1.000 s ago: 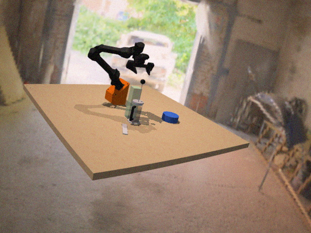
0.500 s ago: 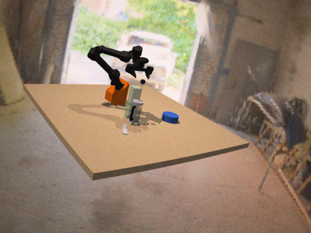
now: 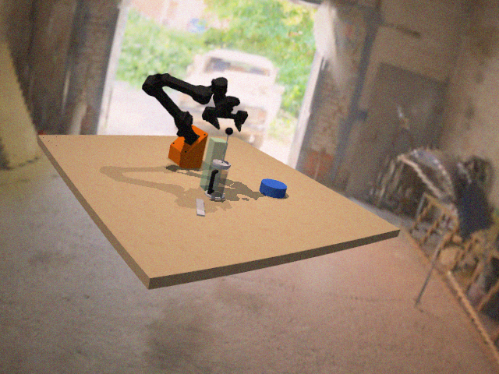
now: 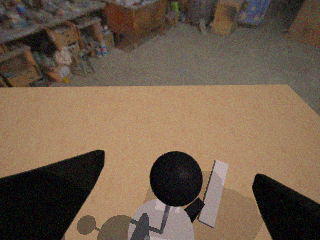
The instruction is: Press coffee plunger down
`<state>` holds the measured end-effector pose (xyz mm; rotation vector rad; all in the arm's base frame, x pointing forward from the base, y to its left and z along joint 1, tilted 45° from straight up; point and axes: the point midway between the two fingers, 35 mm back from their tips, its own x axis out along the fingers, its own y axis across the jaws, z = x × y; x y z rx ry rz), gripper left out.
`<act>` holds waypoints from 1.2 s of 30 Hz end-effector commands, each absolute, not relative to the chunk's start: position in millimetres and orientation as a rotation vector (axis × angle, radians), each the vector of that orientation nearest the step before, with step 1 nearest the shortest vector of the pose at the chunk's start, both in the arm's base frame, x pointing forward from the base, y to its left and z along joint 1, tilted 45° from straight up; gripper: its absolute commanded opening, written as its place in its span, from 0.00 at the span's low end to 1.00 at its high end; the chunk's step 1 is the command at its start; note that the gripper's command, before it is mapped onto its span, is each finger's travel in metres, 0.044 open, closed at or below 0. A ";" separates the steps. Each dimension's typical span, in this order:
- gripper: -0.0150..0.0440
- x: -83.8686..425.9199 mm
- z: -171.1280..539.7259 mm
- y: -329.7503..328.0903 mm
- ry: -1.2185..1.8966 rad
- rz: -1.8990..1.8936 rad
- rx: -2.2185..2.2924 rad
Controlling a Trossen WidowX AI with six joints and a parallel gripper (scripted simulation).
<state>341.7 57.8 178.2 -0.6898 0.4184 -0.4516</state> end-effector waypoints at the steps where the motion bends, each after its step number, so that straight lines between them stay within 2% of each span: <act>1: 1.00 345.0 175.9 54.6 0.422 -0.450 -0.697; 2: 1.00 345.1 175.9 54.5 0.422 -0.450 -0.697; 13: 0.51 345.1 175.9 54.5 0.422 -0.450 -0.697; 17: 0.47 345.1 175.9 54.5 0.422 -0.450 -0.697; 36: 0.47 348.8 162.4 44.4 0.426 -0.449 -0.695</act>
